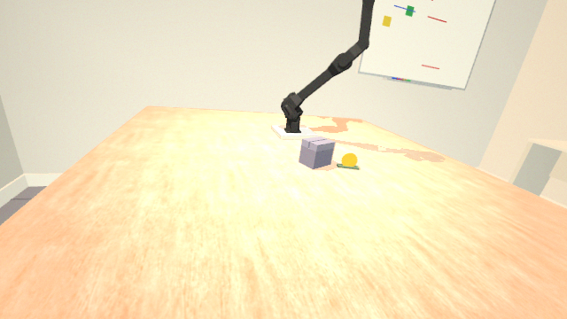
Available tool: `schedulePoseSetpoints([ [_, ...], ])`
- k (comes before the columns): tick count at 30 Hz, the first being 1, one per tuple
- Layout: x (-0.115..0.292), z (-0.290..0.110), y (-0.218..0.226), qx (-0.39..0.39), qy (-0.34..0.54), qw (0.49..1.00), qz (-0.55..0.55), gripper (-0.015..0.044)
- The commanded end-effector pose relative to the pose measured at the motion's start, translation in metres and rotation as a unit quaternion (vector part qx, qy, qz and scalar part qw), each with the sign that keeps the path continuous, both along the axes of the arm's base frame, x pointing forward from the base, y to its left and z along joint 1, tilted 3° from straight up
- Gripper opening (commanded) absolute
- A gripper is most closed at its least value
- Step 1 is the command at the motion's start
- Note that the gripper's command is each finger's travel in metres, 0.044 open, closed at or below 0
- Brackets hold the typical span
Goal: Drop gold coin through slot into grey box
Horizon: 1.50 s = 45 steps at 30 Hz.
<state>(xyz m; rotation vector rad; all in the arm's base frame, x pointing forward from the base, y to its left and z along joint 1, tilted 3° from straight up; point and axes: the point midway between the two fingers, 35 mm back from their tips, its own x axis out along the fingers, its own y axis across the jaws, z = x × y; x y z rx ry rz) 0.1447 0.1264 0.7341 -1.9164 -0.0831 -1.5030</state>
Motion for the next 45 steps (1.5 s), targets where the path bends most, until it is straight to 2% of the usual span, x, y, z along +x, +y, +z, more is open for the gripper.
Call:
schedulePoseSetpoints([
  [1,-0.002,0.0,-0.002,0.004,-0.003,1.0,0.006,0.0374],
  [5,-0.041,0.007,-0.038,0.08,-0.067,0.988,0.115,0.0269],
  [9,-0.071,0.007,-0.083,0.164,-0.13,0.951,0.225,0.0164],
  [14,-0.09,-0.003,-0.15,0.276,-0.21,0.869,0.354,0.0161],
  [19,-0.085,-0.027,-0.22,0.39,-0.283,0.747,0.459,0.0161],
  [26,-0.043,-0.072,-0.287,0.525,-0.348,0.561,0.537,0.0161],
  [33,0.027,-0.132,-0.327,0.645,-0.393,0.364,0.546,0.0161],
  [40,0.114,-0.208,-0.331,0.747,-0.428,0.161,0.483,0.0161],
  [45,0.171,-0.267,-0.309,0.8,-0.438,0.058,0.405,0.0161],
])
